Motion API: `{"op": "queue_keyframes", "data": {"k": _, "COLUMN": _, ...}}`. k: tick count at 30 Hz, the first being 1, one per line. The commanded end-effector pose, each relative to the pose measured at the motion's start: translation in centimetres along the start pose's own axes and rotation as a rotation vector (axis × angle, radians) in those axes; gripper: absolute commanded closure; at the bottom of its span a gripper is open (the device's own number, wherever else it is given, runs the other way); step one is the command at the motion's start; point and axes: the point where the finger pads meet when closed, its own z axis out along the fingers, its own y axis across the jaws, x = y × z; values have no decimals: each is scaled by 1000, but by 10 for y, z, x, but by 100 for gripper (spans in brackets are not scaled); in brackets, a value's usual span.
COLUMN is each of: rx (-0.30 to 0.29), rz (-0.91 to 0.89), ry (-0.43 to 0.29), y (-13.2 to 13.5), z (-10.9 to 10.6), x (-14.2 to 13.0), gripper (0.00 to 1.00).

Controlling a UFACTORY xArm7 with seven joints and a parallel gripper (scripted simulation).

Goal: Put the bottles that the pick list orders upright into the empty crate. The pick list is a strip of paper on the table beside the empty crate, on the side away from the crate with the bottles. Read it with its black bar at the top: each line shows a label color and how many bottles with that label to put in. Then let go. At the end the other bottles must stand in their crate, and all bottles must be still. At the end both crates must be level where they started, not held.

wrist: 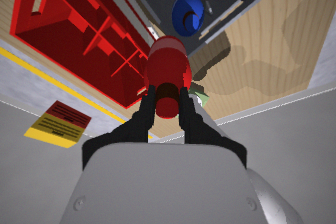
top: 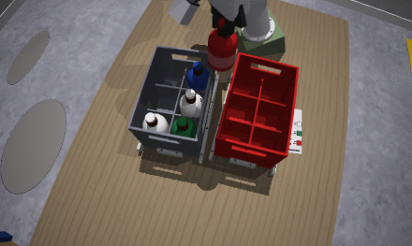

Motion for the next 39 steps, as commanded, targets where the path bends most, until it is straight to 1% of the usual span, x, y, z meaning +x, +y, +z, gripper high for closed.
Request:
{"op": "queue_keyframes", "data": {"k": 1, "rx": 3, "rz": 0, "ry": 3, "y": -8, "z": -2, "x": -7, "gripper": 100}}
{"op": "queue_keyframes", "data": {"k": 39, "rx": 3, "rz": 0, "ry": 2, "y": -52, "z": -2, "x": -56, "gripper": 100}}
